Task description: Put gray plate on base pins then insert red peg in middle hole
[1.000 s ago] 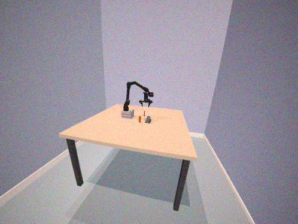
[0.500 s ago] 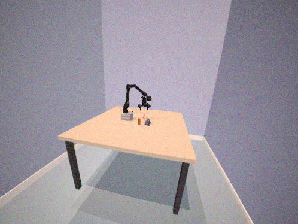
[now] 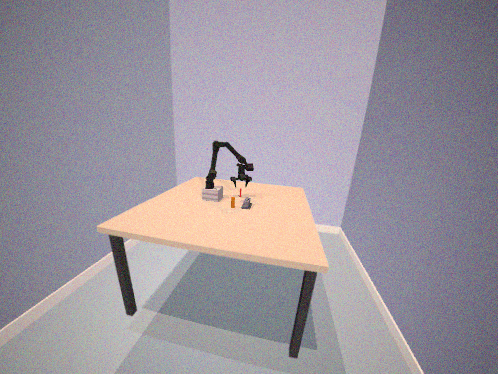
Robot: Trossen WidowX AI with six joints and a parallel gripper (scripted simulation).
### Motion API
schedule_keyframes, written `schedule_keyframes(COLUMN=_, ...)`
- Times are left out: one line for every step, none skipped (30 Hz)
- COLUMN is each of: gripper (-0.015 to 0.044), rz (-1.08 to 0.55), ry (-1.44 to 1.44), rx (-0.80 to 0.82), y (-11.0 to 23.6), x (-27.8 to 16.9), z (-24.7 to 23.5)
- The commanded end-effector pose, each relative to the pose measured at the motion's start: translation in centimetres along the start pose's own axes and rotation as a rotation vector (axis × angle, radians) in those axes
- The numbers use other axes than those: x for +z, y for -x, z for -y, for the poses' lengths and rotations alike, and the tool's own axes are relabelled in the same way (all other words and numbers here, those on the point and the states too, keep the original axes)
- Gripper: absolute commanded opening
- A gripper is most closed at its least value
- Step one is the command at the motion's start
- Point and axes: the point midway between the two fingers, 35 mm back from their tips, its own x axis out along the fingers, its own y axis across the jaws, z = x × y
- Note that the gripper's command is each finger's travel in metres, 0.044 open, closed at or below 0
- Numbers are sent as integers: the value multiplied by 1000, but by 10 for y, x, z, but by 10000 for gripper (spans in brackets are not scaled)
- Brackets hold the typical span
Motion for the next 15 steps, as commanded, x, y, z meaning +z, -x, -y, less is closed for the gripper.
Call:
schedule_keyframes(gripper=440, rz=2, ry=-4, rx=-2, y=-8, x=0, z=0)
schedule_keyframes(gripper=440, rz=2, ry=-4, rx=-2, y=-10, x=1, z=0)
schedule_keyframes(gripper=440, rz=2, ry=-4, rx=-2, y=-11, x=1, z=0)
schedule_keyframes(gripper=440, rz=2, ry=-4, rx=-2, y=-13, x=1, z=0)
schedule_keyframes(gripper=440, rz=2, ry=-4, rx=-2, y=-15, x=1, z=0)
schedule_keyframes(gripper=440, rz=2, ry=-4, rx=-2, y=-16, x=1, z=0)
schedule_keyframes(gripper=440, rz=2, ry=-4, rx=-2, y=-18, x=1, z=0)
schedule_keyframes(gripper=440, rz=2, ry=-4, rx=-2, y=-20, x=1, z=0)
schedule_keyframes(gripper=440, rz=2, ry=-4, rx=-2, y=-21, x=1, z=0)
schedule_keyframes(gripper=440, rz=2, ry=-4, rx=-2, y=-23, x=1, z=0)
schedule_keyframes(gripper=440, rz=2, ry=-4, rx=-2, y=-24, x=1, z=0)
schedule_keyframes(gripper=440, rz=2, ry=-4, rx=-2, y=-26, x=1, z=0)
schedule_keyframes(gripper=440, rz=2, ry=-4, rx=-2, y=-28, x=1, z=0)
schedule_keyframes(gripper=440, rz=2, ry=-3, rx=-2, y=-29, x=1, z=0)
schedule_keyframes(gripper=440, rz=2, ry=-3, rx=-2, y=-31, x=1, z=0)
